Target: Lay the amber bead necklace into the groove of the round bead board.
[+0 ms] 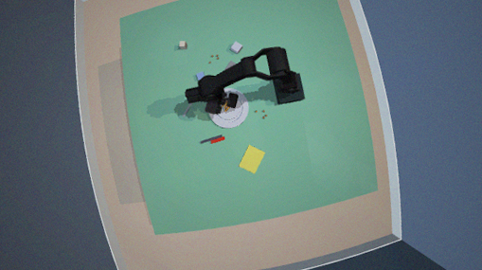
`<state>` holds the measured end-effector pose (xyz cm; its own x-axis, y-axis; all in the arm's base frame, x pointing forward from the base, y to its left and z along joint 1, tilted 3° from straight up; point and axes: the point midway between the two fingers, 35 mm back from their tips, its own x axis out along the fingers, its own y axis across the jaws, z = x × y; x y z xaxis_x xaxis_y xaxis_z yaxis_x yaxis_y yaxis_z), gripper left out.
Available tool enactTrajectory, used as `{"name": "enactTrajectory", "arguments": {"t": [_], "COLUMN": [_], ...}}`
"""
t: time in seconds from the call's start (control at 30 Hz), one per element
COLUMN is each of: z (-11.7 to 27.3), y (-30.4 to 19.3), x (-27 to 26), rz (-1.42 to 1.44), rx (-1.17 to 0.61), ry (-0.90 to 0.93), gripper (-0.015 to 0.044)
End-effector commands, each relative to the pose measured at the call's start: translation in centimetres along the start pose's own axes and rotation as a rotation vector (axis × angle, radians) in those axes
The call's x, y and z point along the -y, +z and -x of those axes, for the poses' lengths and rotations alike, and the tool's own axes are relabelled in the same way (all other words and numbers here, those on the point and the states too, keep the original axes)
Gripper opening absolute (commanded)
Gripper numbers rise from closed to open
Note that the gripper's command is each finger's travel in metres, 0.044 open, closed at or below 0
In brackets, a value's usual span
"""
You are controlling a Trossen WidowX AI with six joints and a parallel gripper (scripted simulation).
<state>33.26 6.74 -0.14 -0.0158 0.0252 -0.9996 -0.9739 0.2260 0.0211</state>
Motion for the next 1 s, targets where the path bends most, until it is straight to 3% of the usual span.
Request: {"name": "enactTrajectory", "arguments": {"t": [0.0, 0.47, 0.97], "z": [0.13, -0.65, 0.00], "y": [-0.04, -0.14, -0.11], "x": [0.15, 0.69, 0.74], "rz": [0.005, 0.005, 0.003], "rx": [-0.001, -0.001, 0.000], "ry": [0.001, 0.000, -0.002], "gripper": [0.0000, 0.0000, 0.0394]}}
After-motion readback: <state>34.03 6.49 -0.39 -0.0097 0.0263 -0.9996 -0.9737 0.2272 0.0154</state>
